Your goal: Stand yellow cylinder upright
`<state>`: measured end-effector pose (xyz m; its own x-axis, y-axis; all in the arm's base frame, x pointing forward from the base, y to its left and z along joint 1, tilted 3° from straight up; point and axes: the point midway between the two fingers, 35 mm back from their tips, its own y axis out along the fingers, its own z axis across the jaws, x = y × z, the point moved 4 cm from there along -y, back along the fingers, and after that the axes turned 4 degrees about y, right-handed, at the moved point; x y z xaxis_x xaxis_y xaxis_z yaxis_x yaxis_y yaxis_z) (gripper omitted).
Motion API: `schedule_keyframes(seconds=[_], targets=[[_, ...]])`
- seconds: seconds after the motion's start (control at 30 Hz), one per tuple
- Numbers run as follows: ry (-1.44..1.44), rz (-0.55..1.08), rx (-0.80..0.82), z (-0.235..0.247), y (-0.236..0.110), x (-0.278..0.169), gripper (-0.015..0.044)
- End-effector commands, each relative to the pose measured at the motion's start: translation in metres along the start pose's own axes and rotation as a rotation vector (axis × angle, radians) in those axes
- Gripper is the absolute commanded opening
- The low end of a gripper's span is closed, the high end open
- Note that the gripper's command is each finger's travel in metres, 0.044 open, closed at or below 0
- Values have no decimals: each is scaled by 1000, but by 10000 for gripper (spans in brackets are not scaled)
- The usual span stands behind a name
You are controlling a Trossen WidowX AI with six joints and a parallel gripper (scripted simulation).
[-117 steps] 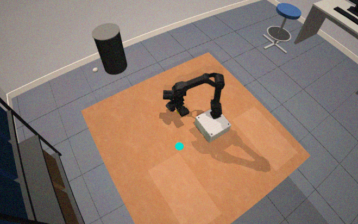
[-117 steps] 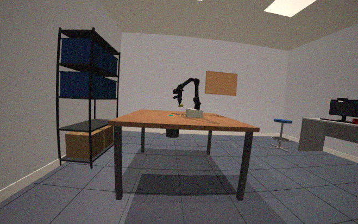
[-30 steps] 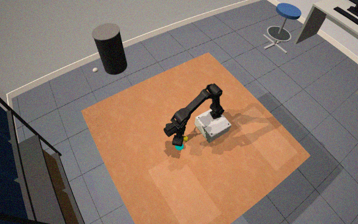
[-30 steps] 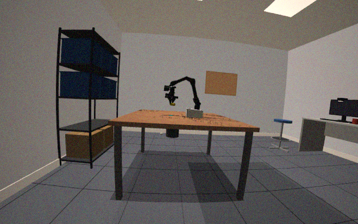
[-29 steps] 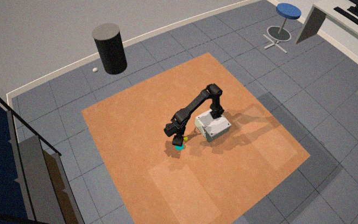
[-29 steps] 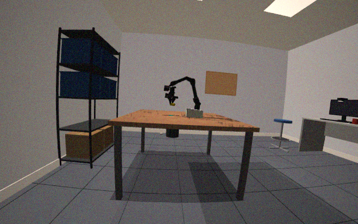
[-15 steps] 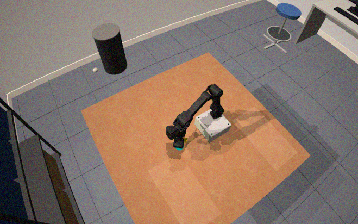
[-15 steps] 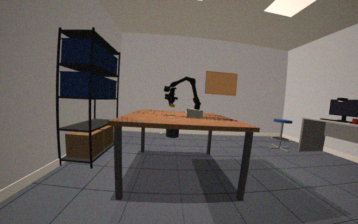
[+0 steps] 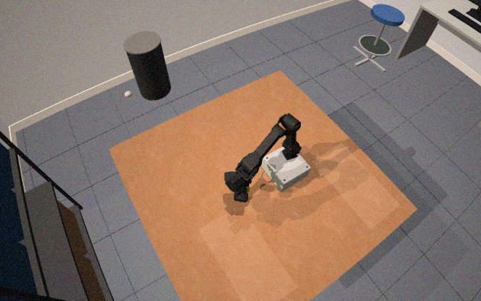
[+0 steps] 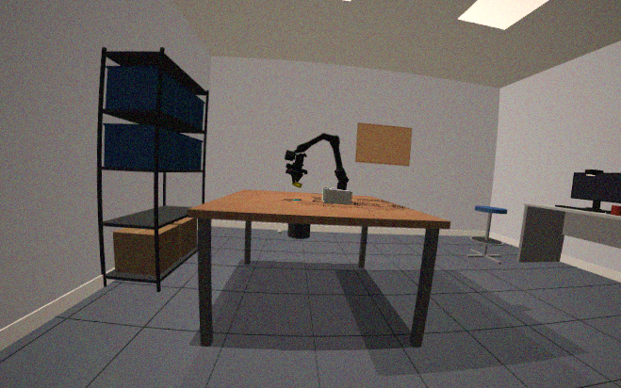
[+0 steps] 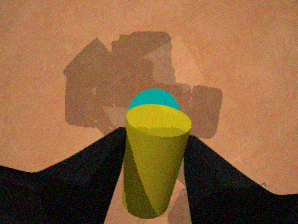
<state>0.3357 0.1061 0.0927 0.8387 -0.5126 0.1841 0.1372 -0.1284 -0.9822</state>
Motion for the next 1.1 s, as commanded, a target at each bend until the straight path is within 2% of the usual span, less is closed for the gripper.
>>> schedule_keyframes(seconds=[0.0, 1.07], targets=[[-16, -25, -6, 1, 3, -2, 105], [-79, -252, -26, 12, 19, -9, 105]])
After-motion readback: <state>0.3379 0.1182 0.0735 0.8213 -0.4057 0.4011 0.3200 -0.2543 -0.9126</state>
